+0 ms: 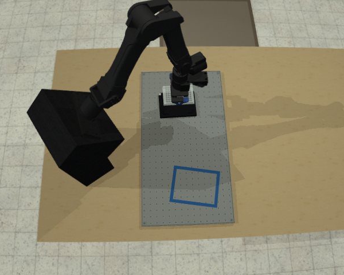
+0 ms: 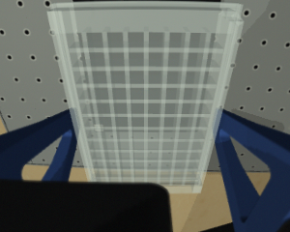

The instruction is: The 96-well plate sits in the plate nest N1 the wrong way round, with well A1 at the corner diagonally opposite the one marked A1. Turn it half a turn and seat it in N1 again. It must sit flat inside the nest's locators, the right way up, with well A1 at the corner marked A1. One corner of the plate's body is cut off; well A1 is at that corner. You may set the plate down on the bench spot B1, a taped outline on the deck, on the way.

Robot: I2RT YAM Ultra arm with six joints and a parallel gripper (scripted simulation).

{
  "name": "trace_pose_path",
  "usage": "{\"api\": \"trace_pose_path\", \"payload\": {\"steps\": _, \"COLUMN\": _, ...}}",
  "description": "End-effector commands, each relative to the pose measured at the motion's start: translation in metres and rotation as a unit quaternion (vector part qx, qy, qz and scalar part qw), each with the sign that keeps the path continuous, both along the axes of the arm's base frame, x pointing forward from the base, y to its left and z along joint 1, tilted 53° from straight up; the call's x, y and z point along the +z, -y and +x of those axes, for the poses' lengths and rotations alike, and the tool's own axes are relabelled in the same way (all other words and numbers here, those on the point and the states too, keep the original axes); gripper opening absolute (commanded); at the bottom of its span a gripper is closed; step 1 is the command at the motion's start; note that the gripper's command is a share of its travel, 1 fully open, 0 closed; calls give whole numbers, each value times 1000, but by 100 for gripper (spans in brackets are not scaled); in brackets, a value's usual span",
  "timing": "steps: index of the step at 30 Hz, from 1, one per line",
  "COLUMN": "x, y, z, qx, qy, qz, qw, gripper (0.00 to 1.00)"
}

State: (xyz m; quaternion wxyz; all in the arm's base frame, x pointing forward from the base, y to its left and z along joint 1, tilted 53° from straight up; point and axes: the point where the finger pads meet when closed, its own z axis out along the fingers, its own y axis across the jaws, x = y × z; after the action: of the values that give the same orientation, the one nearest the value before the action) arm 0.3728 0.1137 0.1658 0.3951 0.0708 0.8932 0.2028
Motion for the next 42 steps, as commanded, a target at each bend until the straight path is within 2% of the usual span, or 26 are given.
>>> {"api": "trace_pose_path", "payload": {"steps": 1, "x": 3, "y": 1, "z": 0, "qx": -1, "qy": 4, "qz": 0, "qw": 1000, "gripper": 0}}
{"api": "trace_pose_path", "payload": {"steps": 21, "x": 3, "y": 1, "z": 0, "qx": -1, "qy": 4, "qz": 0, "qw": 1000, "gripper": 0}}
{"api": "trace_pose_path", "payload": {"steps": 28, "x": -5, "y": 22, "z": 4, "qx": 69, "qy": 40, "qz": -86, "qw": 993, "gripper": 0}}
{"api": "trace_pose_path", "payload": {"steps": 36, "x": -15, "y": 47, "z": 7, "qx": 148, "qy": 80, "qz": -183, "qw": 969, "gripper": 0}}
{"api": "trace_pose_path", "payload": {"steps": 42, "x": -20, "y": 60, "z": 9, "qx": 157, "qy": 84, "qz": -194, "qw": 965, "gripper": 0}}
